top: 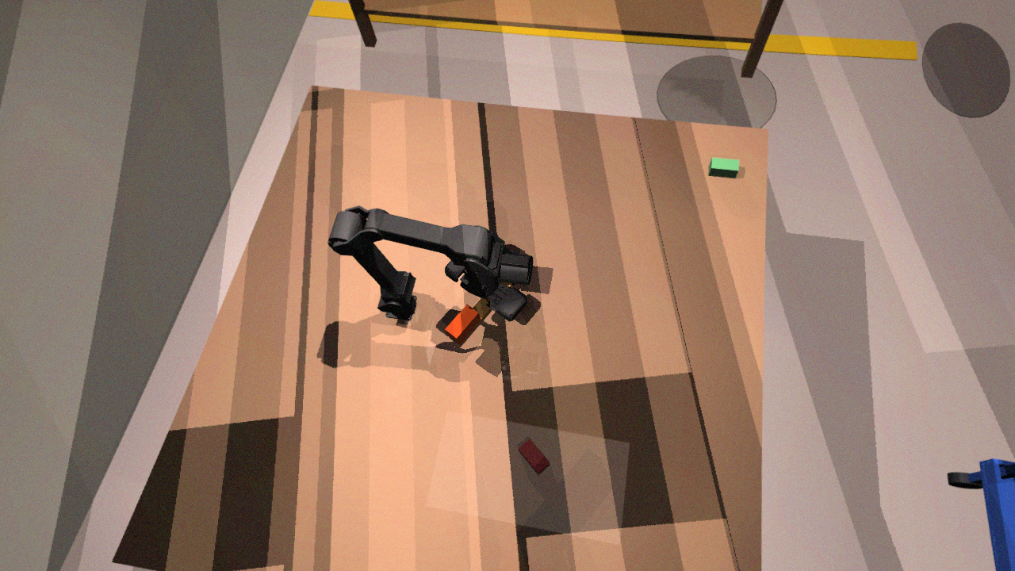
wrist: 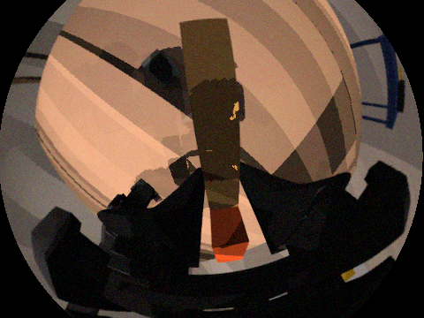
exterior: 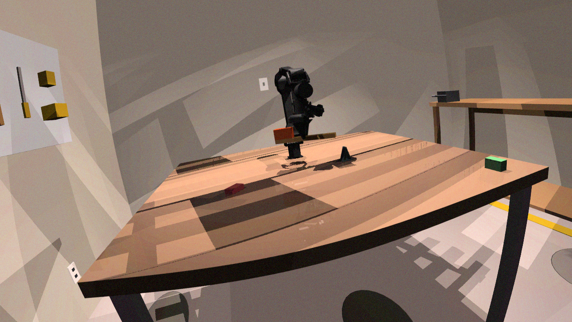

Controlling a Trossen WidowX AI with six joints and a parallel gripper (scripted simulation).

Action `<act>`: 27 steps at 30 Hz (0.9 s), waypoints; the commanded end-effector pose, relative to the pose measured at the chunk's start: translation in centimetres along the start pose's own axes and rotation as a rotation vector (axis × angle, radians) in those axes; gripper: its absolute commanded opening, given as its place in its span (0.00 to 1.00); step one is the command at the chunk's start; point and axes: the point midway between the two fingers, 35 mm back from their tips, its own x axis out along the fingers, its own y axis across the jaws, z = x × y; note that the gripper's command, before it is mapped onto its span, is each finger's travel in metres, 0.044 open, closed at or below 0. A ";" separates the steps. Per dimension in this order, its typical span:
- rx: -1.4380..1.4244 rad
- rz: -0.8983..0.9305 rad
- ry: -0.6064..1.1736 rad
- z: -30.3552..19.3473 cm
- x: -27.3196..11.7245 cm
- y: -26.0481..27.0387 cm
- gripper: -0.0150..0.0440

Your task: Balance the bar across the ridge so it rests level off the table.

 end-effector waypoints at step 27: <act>-0.260 0.004 -0.003 9.5 -0.3 1.9 0.25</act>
